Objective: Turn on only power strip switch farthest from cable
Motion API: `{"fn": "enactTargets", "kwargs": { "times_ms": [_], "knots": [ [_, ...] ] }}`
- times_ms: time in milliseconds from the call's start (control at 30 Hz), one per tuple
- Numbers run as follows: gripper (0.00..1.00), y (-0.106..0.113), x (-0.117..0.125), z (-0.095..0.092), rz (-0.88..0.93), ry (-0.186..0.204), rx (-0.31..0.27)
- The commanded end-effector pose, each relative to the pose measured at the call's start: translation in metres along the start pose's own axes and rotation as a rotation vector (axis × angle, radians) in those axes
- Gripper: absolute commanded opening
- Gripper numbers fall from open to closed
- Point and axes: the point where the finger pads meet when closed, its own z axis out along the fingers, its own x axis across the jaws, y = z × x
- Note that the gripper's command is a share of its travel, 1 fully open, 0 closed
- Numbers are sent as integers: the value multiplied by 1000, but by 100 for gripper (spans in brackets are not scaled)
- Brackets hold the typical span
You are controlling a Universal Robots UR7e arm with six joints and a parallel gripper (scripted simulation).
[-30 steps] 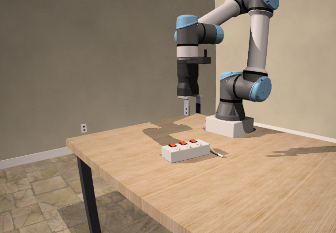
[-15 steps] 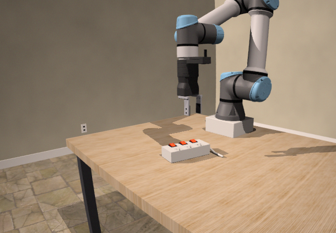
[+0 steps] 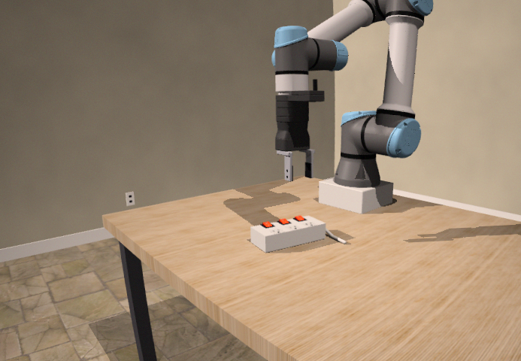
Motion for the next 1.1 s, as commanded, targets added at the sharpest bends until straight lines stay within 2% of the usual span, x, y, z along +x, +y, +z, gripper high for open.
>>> {"fn": "enactTargets", "kwargs": {
  "times_ms": [0, 167, 600, 667, 1067],
  "knots": [
    [100, 2, -1, 5, 129, 2, -1],
    [100, 5, -2, 9, 234, 2, -1],
    [100, 22, -11, 30, 805, 1, -2],
    [100, 22, -11, 30, 805, 1, -2],
    [100, 40, -25, 49, 1309, 2, -2]
  ]
}}
